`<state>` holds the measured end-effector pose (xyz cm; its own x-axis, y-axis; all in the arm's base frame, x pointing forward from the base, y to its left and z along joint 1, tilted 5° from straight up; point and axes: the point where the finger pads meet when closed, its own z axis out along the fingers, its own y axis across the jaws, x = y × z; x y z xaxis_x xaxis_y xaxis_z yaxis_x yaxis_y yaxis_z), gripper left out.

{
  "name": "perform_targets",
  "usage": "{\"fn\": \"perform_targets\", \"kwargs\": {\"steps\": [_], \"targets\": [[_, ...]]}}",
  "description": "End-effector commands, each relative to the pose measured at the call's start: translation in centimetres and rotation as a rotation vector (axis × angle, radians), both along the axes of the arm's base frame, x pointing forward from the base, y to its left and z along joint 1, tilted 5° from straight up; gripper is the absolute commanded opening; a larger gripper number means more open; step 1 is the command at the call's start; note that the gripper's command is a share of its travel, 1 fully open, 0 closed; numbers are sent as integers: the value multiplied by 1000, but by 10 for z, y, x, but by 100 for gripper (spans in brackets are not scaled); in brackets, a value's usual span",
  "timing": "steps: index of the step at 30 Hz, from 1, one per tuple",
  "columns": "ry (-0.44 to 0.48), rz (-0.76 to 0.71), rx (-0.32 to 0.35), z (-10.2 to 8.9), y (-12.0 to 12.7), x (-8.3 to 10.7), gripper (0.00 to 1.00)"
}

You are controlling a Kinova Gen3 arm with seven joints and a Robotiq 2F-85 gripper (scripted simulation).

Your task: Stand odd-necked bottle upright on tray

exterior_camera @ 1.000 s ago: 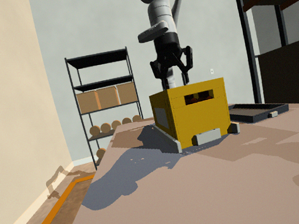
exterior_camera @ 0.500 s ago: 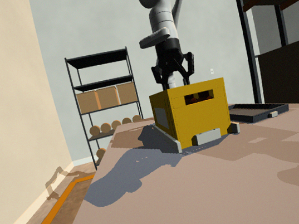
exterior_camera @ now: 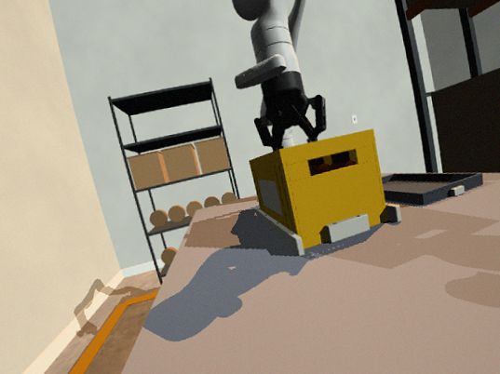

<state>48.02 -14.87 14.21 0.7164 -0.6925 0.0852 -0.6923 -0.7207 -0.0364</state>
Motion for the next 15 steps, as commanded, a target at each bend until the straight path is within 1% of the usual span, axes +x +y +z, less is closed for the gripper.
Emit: {"fn": "perform_targets", "kwargs": {"steps": [1, 15], "targets": [[1, -1, -1, -1, -1, 0, 64], [1, -1, -1, -2, -1, 0, 64]]}}
